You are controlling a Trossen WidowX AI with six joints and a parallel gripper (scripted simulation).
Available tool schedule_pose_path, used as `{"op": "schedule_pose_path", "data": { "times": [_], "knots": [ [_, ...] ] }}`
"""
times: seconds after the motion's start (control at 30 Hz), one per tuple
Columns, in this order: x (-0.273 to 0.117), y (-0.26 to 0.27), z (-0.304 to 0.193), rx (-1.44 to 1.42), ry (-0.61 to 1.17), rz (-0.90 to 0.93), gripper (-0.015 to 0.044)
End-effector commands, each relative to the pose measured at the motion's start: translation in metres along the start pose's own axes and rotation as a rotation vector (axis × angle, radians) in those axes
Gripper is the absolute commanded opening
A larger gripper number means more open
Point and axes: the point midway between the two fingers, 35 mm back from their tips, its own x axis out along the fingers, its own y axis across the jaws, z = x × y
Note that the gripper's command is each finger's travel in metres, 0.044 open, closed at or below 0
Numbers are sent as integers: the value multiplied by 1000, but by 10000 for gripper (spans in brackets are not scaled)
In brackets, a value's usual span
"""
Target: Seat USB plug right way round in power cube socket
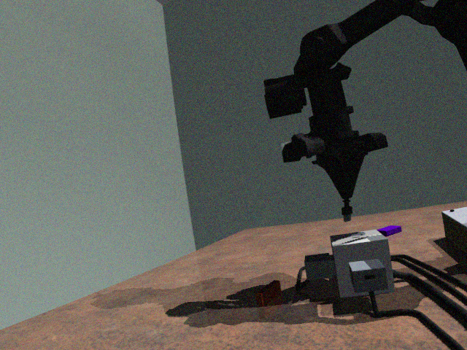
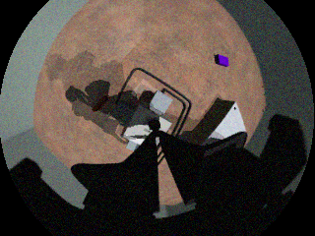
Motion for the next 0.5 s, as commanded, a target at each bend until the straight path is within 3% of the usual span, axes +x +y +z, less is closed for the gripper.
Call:
{"op": "schedule_pose_path", "data": {
  "times": [0.0, 0.47],
  "knots": [
    [0, 0, 0, 106, 0, -1, 0],
    [0, 0, 0, 472, 0, -1, 0]
  ]
}}
